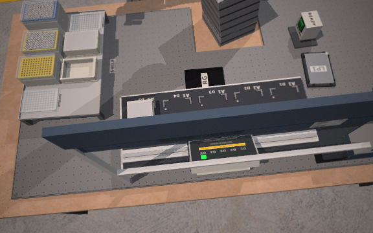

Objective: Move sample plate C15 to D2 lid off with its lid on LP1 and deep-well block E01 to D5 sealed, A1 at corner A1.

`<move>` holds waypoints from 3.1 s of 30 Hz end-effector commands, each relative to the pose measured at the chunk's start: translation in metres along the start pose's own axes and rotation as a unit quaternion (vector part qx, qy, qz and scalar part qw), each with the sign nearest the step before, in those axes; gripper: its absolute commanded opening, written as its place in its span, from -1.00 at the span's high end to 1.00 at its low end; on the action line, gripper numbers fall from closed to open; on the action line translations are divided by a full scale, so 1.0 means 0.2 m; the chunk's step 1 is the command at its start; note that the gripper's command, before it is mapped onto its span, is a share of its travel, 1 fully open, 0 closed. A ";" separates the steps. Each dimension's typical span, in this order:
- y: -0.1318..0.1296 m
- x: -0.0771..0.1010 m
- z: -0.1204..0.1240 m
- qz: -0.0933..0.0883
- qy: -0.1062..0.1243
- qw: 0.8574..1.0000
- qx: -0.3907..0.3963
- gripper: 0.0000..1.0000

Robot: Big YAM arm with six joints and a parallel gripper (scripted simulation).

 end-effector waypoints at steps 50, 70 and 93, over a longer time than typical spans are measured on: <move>0.03 -0.07 -0.04 0.003 -0.008 1.000 0.002 -1.00; 0.03 -0.22 -0.03 0.002 -0.006 1.000 0.002 -1.00; 0.03 -0.39 -0.04 0.003 -0.007 1.000 0.002 -1.00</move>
Point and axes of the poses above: the point where the finger pads meet when closed, its own x axis back along the fingers, its own y axis across the jaws, z = x × y, the point moved 4 cm from there along x, back along the fingers, and after that the axes turned 14 degrees about x, right-handed, at the moved point
